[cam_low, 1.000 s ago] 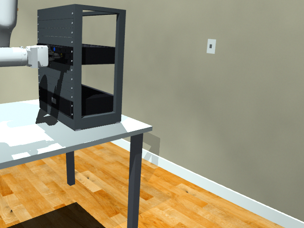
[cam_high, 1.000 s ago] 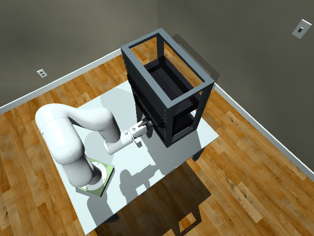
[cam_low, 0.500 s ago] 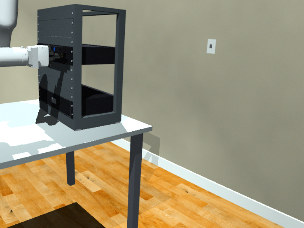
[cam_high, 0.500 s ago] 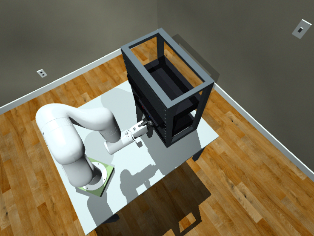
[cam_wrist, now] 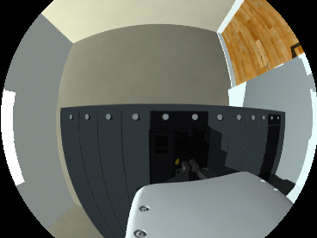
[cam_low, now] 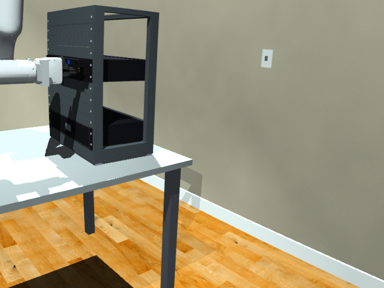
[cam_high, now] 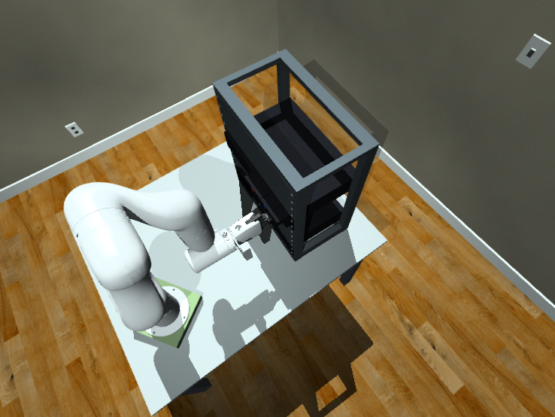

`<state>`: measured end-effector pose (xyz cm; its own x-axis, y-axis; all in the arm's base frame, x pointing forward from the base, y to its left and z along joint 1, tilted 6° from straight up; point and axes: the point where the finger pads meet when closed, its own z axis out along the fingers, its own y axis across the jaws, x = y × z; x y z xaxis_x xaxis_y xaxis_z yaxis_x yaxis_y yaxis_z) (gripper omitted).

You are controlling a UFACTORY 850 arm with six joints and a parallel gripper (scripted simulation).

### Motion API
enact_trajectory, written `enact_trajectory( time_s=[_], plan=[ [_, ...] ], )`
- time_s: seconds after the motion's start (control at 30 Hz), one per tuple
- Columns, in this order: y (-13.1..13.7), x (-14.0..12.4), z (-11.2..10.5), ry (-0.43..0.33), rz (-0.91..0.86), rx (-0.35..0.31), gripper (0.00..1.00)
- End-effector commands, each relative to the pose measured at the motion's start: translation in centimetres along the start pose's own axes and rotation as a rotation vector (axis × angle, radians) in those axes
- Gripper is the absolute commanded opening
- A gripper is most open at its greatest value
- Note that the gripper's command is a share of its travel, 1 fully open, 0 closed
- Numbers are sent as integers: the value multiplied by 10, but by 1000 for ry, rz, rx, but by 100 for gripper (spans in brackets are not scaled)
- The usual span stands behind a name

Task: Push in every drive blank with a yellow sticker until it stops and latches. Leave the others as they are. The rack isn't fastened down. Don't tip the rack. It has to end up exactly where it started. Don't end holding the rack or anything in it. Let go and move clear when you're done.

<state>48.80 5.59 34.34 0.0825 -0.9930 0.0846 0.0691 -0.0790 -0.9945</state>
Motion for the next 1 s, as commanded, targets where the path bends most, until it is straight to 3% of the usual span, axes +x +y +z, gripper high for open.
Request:
enact_trajectory(
  time_s=[0.0, 0.97],
  plan=[
    [-1, 0, 1, 0, 0, 2, 0],
    [-1, 0, 7, 0, 0, 2, 0]
  ],
)
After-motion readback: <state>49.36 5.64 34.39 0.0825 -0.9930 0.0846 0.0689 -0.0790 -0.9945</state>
